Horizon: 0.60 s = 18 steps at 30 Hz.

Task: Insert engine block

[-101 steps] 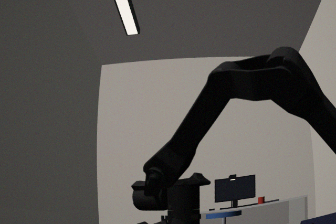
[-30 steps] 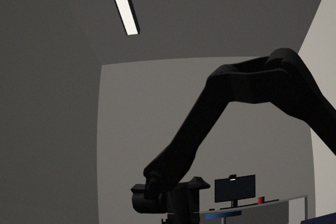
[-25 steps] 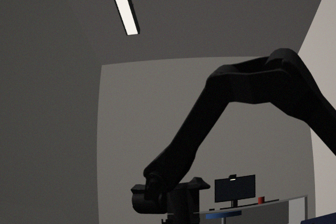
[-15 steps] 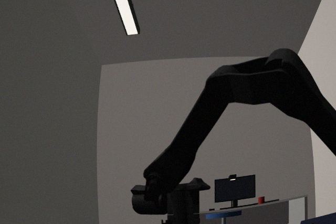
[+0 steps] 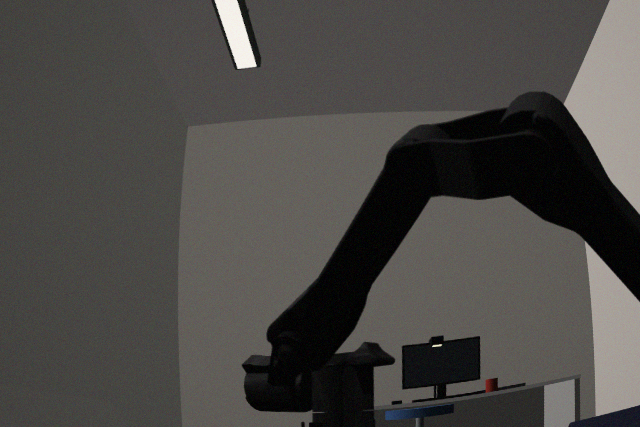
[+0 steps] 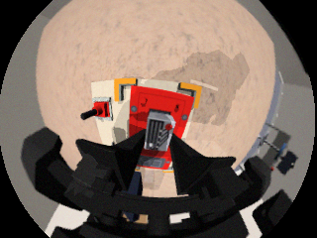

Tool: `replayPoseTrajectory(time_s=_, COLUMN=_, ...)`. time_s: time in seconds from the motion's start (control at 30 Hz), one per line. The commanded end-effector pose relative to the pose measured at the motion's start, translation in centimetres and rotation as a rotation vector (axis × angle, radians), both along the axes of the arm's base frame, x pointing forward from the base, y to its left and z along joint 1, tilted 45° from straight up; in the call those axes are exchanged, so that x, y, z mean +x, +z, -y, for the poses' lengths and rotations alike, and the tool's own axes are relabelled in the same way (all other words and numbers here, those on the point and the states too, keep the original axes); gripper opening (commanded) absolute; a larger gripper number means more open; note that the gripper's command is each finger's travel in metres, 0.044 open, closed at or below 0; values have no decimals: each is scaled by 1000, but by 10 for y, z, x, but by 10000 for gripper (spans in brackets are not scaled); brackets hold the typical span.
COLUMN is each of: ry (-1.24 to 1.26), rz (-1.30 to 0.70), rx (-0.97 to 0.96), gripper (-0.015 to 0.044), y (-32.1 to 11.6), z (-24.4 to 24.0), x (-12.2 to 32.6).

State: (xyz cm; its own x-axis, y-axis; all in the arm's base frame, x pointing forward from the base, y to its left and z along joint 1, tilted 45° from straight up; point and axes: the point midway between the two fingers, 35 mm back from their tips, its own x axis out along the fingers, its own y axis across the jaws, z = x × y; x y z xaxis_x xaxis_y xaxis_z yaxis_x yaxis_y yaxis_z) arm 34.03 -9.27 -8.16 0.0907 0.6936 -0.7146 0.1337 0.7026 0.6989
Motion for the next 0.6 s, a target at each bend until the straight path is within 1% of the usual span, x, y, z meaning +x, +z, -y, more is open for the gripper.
replayPoseTrajectory(time_s=0.0, ry=-5, rz=-3, rx=4, gripper=158, y=-1, z=-1, x=0)
replayPoseTrajectory(time_s=0.57, ry=-6, rz=-4, rx=4, gripper=158, y=-3, z=-3, x=0)
